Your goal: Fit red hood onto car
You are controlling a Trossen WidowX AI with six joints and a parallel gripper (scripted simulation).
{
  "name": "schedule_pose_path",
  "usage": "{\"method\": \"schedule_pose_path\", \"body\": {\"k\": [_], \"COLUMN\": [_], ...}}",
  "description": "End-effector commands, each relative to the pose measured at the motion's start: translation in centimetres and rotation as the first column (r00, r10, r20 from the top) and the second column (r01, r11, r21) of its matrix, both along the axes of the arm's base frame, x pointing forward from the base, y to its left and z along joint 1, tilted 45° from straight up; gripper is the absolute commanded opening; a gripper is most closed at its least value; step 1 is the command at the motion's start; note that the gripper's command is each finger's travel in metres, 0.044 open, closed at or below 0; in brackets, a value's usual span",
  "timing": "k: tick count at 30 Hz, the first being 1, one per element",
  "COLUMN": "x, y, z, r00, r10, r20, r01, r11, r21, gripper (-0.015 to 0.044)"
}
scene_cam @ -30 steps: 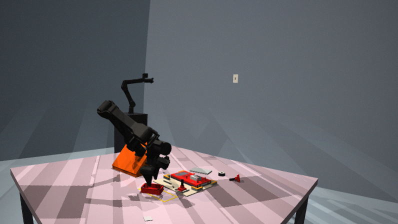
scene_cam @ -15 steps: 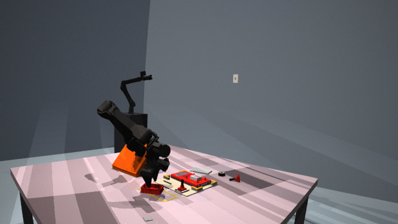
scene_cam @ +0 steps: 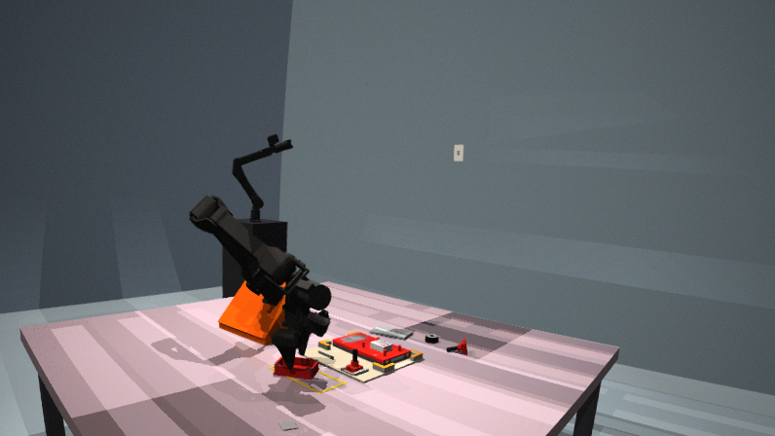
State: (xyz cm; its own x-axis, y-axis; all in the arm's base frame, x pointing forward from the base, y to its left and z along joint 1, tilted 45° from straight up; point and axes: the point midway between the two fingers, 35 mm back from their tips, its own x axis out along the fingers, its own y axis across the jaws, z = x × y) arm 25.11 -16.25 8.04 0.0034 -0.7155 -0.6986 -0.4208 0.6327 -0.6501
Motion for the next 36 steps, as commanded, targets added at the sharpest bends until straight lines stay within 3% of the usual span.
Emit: {"method": "schedule_pose_path", "body": {"k": [1, 19, 23, 32, 36], "x": [-0.04, -0.06, -0.02, -0.02, -0.03], "y": [-0.17, -0.8, -0.67, -0.67, -0.5], "z": [-0.27, -0.88, -0.64, -0.64, -0.5], "r00": [1.0, 1.0, 1.0, 1.0, 1.0], "r10": [0.002, 0.002, 0.0, 0.0, 0.001], "r20": [-0.004, -0.004, 0.0, 0.0, -0.002], "r01": [-0.002, -0.002, 0.0, 0.0, -0.001], "r11": [1.0, 1.0, 1.0, 1.0, 1.0], "r21": [0.005, 0.004, -0.001, -0.001, 0.0], "gripper": [0.044, 0.044, 0.0335, 0.0275, 0.017]}}
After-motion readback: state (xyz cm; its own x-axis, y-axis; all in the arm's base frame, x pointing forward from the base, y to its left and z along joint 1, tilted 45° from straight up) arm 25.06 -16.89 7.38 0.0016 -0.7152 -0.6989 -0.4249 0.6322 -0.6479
